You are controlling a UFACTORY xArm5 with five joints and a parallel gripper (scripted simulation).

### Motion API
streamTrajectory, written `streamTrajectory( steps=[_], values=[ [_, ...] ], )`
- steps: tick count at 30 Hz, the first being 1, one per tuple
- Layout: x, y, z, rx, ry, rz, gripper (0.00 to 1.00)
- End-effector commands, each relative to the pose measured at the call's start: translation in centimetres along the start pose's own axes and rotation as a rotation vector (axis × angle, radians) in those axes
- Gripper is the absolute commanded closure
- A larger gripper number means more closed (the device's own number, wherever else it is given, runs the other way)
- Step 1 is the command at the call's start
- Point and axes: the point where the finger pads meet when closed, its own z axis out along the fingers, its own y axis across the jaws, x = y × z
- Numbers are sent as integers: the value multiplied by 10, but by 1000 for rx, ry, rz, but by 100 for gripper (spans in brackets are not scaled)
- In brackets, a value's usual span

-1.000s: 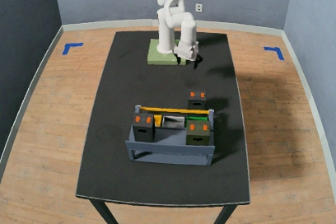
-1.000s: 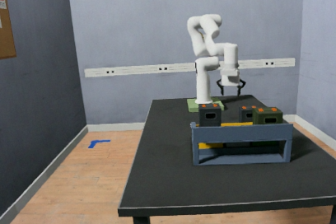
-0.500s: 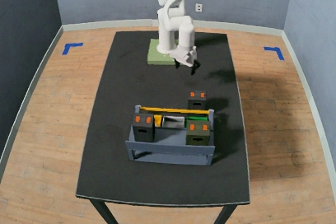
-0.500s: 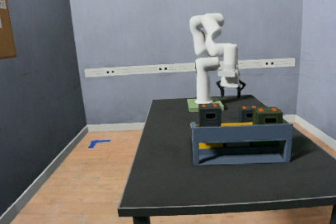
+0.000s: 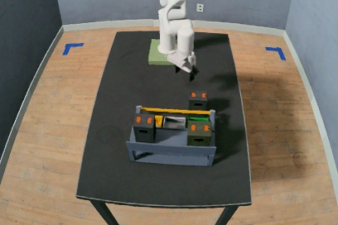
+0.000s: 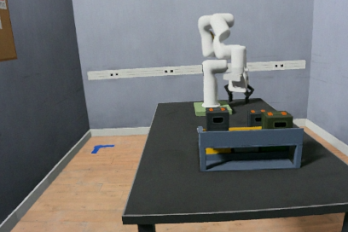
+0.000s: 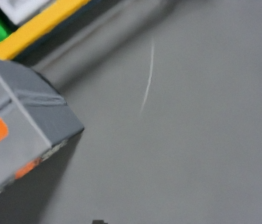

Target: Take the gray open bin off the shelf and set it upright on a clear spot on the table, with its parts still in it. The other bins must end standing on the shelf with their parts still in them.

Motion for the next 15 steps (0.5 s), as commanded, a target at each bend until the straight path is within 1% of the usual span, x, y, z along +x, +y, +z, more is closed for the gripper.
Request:
streamTrajectory(
  steps=[1, 9, 11, 15],
  values=[
    [9, -5, -2, 4, 2, 36, 0],
    [32, -16, -3, 6, 3, 130, 0],
    [32, -16, -3, 6, 3, 130, 0],
    [44, -22, -3, 8, 3, 182, 0]
  ],
)
